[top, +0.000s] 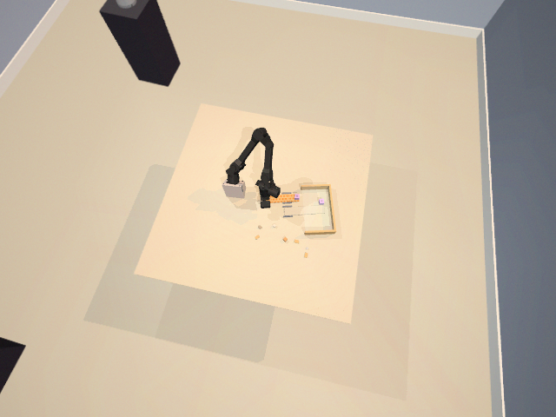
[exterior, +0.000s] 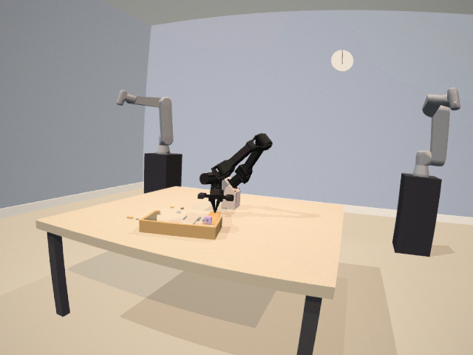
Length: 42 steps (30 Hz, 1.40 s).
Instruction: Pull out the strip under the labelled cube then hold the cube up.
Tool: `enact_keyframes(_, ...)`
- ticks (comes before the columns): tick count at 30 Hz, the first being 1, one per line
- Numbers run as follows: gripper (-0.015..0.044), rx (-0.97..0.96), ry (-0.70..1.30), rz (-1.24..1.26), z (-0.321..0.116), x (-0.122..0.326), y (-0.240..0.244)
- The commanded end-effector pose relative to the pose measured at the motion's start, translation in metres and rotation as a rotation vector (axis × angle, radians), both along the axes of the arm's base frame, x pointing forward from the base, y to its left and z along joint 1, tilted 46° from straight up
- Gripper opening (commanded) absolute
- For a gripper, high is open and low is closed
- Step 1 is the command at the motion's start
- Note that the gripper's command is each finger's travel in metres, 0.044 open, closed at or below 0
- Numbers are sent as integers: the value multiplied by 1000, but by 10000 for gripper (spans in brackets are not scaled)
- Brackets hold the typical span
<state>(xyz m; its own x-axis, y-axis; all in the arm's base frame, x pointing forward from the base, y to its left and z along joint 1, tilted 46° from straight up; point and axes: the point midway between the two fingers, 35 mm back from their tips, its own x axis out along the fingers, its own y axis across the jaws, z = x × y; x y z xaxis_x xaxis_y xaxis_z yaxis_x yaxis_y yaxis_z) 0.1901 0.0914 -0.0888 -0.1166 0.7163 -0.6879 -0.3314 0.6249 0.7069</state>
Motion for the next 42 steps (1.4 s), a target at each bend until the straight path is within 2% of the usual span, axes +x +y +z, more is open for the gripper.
enact_keyframes(1,0,-11,27,15,-3,-17,-1)
enact_keyframes(39,0,-11,27,15,-3,-23,-3)
enact_keyframes(42,0,-10,10,6,7,-9,-15)
